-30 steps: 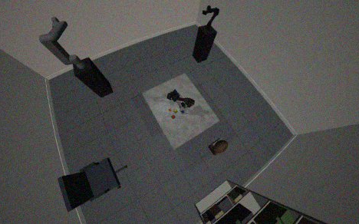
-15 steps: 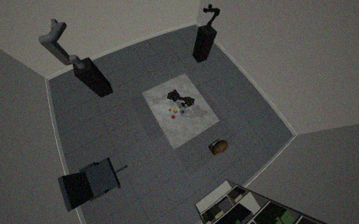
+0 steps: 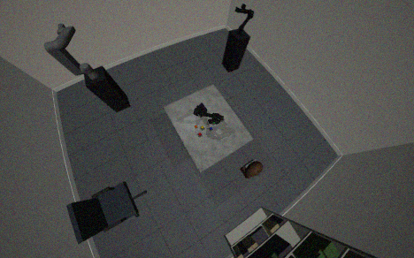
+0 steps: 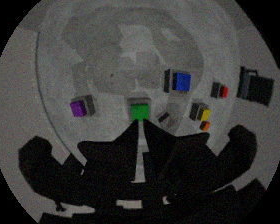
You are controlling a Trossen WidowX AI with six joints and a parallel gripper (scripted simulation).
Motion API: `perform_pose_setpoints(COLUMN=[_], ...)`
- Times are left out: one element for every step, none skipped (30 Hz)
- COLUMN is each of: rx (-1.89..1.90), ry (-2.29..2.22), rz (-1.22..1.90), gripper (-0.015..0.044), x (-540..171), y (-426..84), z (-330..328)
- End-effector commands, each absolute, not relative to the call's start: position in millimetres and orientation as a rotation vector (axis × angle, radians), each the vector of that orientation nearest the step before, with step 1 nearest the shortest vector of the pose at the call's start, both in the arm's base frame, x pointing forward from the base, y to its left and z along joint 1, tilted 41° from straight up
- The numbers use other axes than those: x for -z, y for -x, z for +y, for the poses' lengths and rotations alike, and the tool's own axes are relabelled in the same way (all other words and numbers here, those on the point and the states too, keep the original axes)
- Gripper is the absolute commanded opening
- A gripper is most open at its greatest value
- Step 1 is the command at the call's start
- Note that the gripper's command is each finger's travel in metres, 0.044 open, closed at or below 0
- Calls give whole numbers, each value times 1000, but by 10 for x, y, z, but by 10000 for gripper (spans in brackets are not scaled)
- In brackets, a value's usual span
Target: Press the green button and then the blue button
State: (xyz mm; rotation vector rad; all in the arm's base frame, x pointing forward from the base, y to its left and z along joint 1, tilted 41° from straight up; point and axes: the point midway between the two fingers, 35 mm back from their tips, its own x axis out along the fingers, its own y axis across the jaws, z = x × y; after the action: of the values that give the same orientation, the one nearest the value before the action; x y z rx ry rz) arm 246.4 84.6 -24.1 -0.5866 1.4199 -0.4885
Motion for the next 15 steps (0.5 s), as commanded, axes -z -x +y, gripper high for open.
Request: perform_pose_setpoints(rx=[487, 487, 487, 487, 487, 487, 487, 487, 487, 487, 487, 487, 487, 487, 487], ry=[595, 595, 595, 595, 595, 595, 595, 595, 595, 595, 595, 595, 595, 595, 595], rz=[1417, 1417, 1417, 1417, 1417, 1417, 1417, 1417, 1417, 1417, 1417, 1417, 1417, 1417, 1417], gripper=[20, 20, 20, 20, 20, 20, 20, 20, 20, 20, 20, 20, 20, 20, 20], x=[245, 245, 245, 245, 247, 253, 263, 276, 288, 301, 314, 326, 338, 351, 363], y=[-2465, -2465, -2465, -2465, -2465, -2467, -2469, -2471, -2473, -2475, -2477, -2479, -2481, -2483, -2485], z=[836, 836, 836, 836, 834, 829, 821, 811, 801, 791, 780, 770, 760, 750, 739])
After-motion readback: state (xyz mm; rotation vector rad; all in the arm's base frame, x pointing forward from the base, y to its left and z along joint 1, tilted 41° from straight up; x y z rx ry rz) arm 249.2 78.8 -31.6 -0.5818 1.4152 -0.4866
